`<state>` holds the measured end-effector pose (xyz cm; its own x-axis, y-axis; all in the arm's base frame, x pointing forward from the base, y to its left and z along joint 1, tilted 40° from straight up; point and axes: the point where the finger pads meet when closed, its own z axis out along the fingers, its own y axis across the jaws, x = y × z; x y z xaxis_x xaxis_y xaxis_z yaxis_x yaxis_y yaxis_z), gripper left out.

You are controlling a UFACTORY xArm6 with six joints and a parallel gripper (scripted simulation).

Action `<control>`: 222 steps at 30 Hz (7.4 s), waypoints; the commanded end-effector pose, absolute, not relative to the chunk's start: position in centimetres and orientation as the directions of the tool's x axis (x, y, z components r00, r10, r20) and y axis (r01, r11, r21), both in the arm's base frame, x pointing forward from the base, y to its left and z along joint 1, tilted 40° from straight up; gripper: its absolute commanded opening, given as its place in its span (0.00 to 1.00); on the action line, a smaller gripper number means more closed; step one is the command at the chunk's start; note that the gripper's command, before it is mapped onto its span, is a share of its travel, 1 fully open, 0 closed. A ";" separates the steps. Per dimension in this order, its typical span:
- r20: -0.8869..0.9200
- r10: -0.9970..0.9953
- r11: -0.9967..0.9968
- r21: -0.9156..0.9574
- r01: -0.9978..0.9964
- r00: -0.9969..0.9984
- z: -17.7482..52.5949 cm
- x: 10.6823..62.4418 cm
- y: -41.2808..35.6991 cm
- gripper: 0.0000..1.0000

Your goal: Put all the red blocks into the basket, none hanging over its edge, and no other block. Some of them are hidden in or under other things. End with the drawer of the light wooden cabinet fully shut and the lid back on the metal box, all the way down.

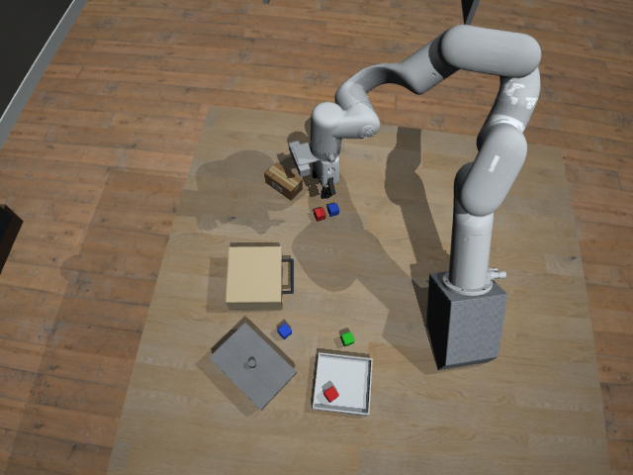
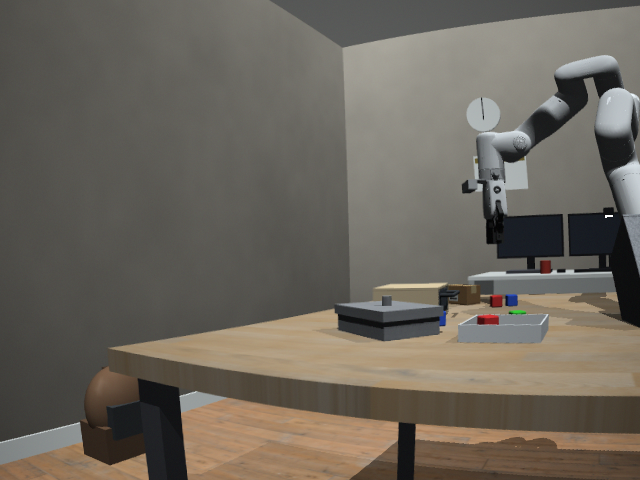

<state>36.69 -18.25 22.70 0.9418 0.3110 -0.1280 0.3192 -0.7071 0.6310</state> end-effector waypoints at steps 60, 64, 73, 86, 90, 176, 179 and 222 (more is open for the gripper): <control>-0.127 0.316 -0.707 0.630 0.322 0.940 20.3 37.0 -20.3 0.57; -0.127 0.316 -0.707 0.630 0.322 0.940 19.1 37.2 -21.2 0.57; -0.127 0.316 -0.707 0.630 0.322 0.940 16.9 37.5 -23.1 0.57; -0.127 0.316 -0.707 0.630 0.322 0.940 13.9 37.9 -25.6 0.57; -0.127 0.316 -0.707 0.630 0.322 0.940 13.6 37.9 -25.8 0.57; -0.127 0.316 -0.707 0.630 0.322 0.940 10.5 38.4 -28.4 0.57; -0.127 0.316 -0.707 0.630 0.322 0.940 10.4 38.5 -28.6 0.57; -0.127 0.316 -0.707 0.630 0.322 0.940 10.1 38.5 -28.8 0.00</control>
